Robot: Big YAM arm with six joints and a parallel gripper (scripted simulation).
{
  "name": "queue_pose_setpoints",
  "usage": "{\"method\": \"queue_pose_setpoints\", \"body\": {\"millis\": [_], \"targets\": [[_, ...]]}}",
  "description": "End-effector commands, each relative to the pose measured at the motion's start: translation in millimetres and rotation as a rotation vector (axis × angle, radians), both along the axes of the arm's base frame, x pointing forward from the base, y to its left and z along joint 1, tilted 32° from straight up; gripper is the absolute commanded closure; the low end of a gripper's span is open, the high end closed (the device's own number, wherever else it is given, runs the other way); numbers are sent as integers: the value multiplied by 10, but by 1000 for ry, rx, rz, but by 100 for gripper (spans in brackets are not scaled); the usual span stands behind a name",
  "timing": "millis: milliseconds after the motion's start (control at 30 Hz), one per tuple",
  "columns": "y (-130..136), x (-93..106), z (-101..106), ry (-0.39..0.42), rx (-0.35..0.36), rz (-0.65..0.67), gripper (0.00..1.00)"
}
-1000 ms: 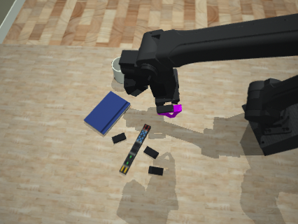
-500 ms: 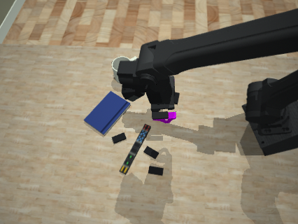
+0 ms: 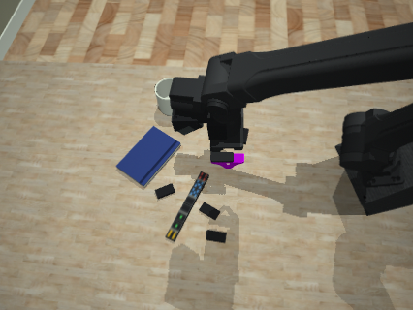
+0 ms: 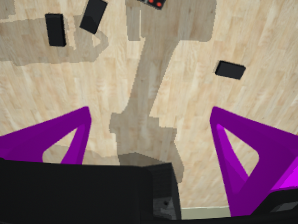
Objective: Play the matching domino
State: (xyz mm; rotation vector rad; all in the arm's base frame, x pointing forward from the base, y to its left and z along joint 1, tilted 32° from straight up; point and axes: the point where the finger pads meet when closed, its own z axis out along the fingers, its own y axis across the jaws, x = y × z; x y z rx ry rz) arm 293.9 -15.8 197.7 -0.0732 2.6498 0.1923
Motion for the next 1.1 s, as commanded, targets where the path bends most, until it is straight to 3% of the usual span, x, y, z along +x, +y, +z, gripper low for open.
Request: {"method": "queue_pose_setpoints", "body": {"millis": [0,600,633,933,1067], "targets": [[-25,34,76,-27,7,-23,0],[-41,-26,10,-46,39,-68,0],[43,8,-87,-29,8,-4,31],[597,551,-290,-122,-204,364,31],[597,551,-290,-122,-204,364,31]]}}
